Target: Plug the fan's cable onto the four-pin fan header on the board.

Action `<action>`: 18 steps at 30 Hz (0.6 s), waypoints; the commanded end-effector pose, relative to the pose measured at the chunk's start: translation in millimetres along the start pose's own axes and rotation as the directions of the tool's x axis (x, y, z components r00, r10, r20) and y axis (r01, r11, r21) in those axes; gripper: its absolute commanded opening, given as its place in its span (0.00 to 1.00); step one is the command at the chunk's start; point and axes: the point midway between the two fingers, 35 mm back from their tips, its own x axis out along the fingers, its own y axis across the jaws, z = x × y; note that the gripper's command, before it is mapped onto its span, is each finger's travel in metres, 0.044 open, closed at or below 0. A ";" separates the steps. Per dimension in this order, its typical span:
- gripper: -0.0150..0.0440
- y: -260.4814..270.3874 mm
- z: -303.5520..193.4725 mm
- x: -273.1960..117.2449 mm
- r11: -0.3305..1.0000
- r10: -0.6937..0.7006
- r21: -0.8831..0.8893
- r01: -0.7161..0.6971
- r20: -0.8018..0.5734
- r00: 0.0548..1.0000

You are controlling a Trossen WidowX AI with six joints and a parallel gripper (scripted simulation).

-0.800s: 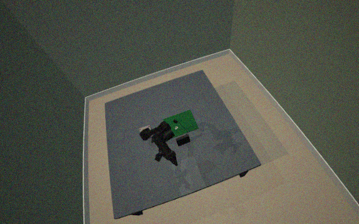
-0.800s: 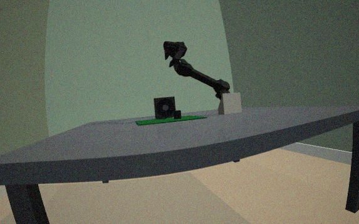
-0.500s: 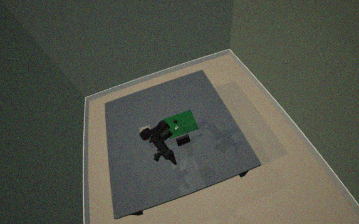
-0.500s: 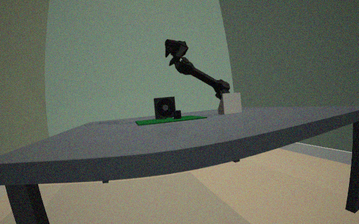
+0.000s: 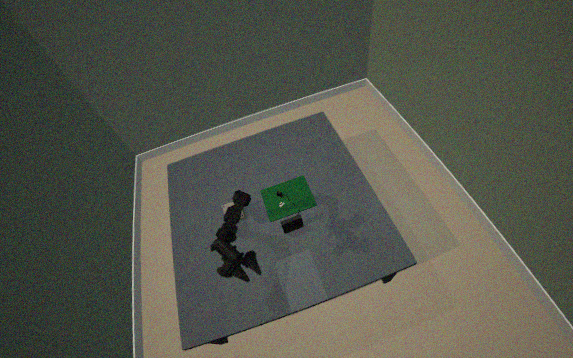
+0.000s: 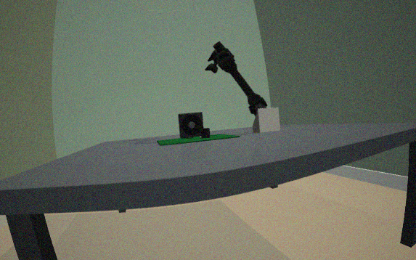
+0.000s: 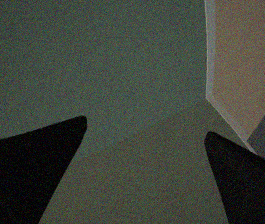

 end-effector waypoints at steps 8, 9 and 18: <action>1.00 -22.6 81.4 38.2 0.925 0.021 0.380 -0.003 -0.043 0.999; 1.00 -29.5 86.6 44.1 0.915 0.009 0.404 0.009 -0.045 0.999; 1.00 -121.4 102.5 102.3 0.806 -0.180 0.558 0.197 -0.086 0.980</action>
